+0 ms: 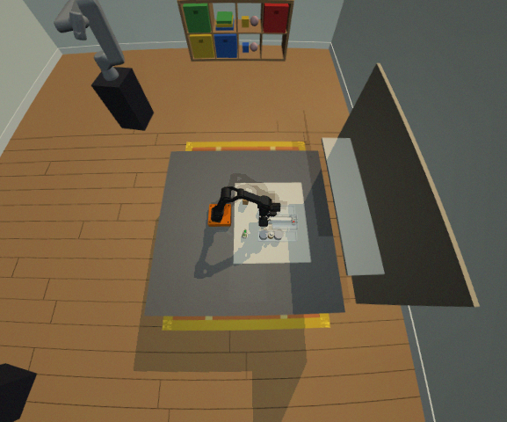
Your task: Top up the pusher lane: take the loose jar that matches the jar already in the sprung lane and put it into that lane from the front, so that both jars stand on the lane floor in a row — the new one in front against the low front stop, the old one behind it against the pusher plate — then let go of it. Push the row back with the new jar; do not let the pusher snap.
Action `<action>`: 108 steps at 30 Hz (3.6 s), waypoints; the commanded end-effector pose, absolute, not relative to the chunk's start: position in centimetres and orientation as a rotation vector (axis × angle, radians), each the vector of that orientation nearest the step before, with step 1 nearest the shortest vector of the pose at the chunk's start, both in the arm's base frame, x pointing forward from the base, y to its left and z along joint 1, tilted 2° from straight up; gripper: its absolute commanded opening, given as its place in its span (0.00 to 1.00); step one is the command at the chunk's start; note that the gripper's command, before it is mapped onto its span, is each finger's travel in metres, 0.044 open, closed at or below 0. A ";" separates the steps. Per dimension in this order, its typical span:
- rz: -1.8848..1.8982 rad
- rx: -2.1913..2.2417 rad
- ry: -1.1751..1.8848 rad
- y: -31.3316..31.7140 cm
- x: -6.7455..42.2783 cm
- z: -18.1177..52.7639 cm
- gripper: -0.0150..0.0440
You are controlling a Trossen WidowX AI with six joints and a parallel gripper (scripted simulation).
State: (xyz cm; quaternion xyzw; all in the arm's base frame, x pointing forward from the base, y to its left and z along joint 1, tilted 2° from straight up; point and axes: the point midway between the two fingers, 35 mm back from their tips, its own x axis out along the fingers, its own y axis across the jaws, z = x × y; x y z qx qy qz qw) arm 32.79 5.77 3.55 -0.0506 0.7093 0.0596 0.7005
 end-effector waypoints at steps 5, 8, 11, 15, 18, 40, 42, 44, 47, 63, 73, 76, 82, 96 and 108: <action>0.133 -0.108 1.562 5.9 33.2 3.4 0.25; 0.133 -0.108 1.562 5.9 33.2 3.3 0.25; 0.133 -0.108 1.562 5.9 33.1 3.2 0.25; 0.133 -0.108 1.563 5.9 33.1 3.1 0.25; 0.133 -0.108 1.563 5.9 33.1 3.0 0.25; 0.133 -0.108 1.563 5.9 33.0 2.3 0.25; 0.133 -0.108 1.563 5.9 33.0 2.2 0.25; 0.133 -0.108 1.563 5.9 33.0 2.1 0.25; 0.133 -0.108 1.563 5.9 33.0 2.1 0.25; 0.133 -0.108 1.563 5.8 32.7 1.8 0.25; 0.133 -0.108 1.563 5.8 32.5 1.8 0.25; 0.133 -0.108 1.563 5.8 32.5 1.8 0.25; 0.133 -0.108 1.563 5.8 32.4 1.8 0.25; 0.133 -0.108 1.563 5.7 32.0 1.8 0.25; 0.133 -0.108 1.564 5.7 31.9 1.8 0.25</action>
